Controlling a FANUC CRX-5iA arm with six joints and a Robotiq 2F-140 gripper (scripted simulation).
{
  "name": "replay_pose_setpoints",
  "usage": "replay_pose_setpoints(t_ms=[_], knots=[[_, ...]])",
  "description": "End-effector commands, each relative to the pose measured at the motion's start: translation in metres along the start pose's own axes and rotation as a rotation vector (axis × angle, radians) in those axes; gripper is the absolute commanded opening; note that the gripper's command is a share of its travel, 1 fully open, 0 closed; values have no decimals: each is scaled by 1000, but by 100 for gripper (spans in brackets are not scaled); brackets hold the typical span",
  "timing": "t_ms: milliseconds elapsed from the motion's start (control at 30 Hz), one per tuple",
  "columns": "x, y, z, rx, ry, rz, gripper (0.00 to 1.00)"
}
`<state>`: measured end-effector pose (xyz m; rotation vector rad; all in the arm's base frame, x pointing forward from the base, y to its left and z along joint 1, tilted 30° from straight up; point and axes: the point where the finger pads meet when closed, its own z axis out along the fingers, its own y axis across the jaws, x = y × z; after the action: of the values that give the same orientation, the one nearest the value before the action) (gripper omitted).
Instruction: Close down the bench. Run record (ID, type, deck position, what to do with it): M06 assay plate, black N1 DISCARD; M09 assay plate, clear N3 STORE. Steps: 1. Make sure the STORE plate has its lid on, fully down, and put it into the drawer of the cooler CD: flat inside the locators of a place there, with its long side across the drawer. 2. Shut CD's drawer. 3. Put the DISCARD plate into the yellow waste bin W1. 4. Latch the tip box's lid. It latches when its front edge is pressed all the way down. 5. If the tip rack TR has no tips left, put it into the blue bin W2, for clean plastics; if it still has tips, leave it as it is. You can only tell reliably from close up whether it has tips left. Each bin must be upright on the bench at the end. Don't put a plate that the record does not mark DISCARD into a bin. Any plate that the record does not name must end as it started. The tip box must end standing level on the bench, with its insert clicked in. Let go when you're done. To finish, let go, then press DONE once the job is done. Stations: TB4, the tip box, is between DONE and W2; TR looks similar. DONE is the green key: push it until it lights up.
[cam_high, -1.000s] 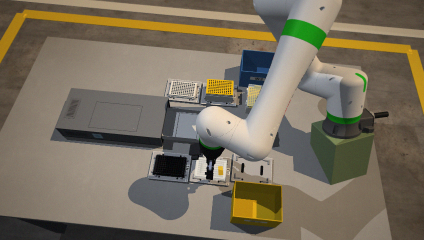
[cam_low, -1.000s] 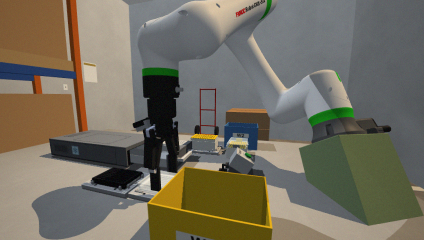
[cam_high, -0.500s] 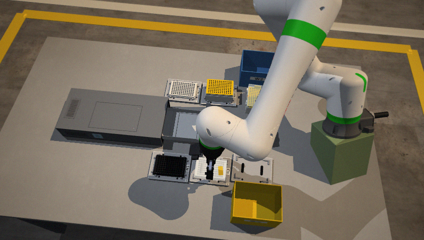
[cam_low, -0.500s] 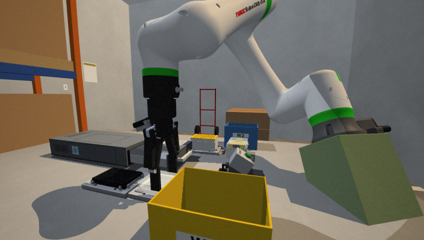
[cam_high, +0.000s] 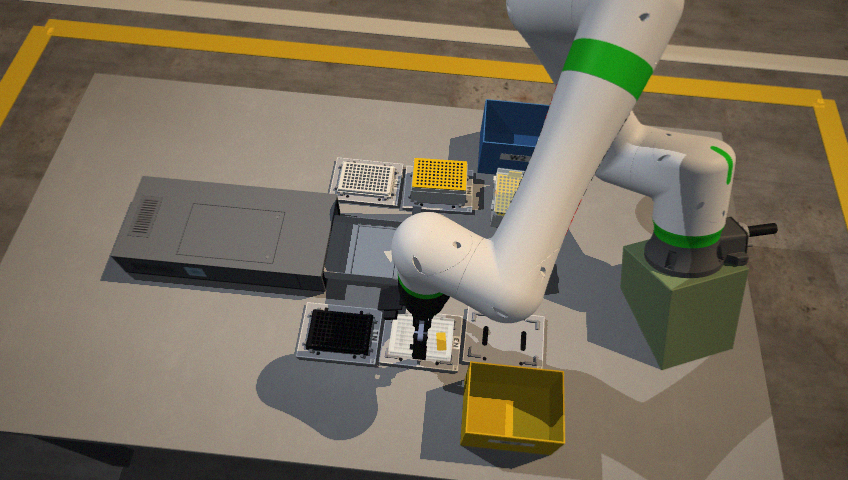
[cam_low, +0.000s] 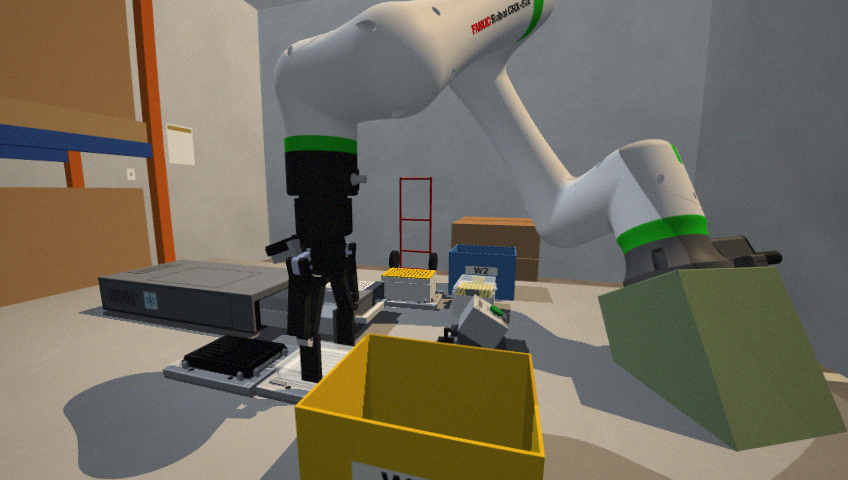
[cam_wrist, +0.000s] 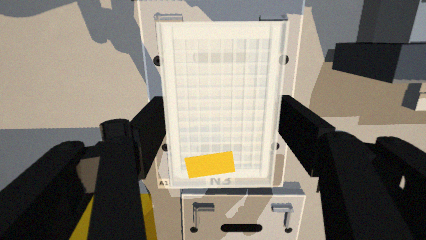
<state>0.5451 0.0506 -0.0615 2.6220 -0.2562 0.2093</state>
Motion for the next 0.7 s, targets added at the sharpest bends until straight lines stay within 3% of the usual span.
replay_pose_setpoints(t_ms=[0,667], knots=[[1,0,-1,1,1,0,10],[1,0,5,1,1,0,10]])
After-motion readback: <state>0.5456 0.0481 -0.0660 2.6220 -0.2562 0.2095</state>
